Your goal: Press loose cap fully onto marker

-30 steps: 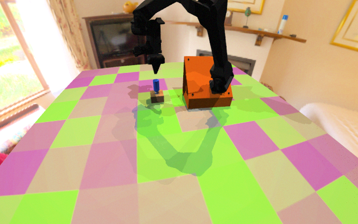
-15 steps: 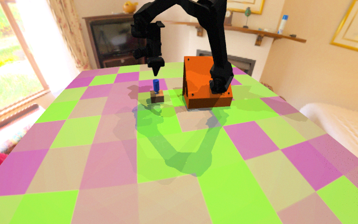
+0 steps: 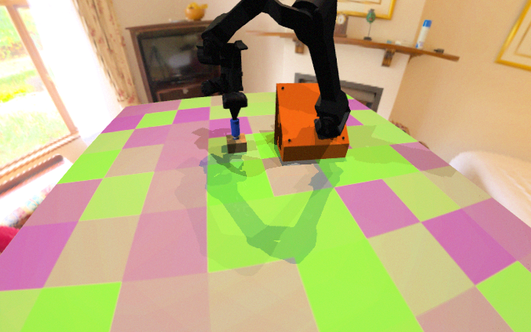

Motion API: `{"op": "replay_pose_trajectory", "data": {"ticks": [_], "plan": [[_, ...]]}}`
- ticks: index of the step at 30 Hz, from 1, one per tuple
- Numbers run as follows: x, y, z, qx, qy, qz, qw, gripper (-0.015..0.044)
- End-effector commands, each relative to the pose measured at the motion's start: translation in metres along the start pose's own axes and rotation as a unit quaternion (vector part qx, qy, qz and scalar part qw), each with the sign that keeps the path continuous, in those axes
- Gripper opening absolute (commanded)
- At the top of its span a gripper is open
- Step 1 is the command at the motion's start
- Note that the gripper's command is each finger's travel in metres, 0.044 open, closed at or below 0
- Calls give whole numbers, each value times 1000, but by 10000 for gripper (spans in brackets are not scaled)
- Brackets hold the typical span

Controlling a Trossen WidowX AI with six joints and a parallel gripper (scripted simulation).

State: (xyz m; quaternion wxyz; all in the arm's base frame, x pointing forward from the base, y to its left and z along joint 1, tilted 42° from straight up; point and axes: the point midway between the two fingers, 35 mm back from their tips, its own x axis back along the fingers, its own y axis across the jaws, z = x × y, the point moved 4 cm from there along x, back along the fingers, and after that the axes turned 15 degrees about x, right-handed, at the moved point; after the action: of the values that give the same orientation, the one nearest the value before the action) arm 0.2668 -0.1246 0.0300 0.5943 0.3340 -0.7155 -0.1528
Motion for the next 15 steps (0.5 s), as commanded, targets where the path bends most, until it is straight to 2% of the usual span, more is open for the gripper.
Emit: {"op": "replay_pose_trajectory", "data": {"ticks": [1,10,15], "plan": [[-8,1,0,-3,1,-4,1000,0],[-2,-1,-1,0,-1,1,1000,0],[54,-4,-3,-1,0,2,1000,0]]}}
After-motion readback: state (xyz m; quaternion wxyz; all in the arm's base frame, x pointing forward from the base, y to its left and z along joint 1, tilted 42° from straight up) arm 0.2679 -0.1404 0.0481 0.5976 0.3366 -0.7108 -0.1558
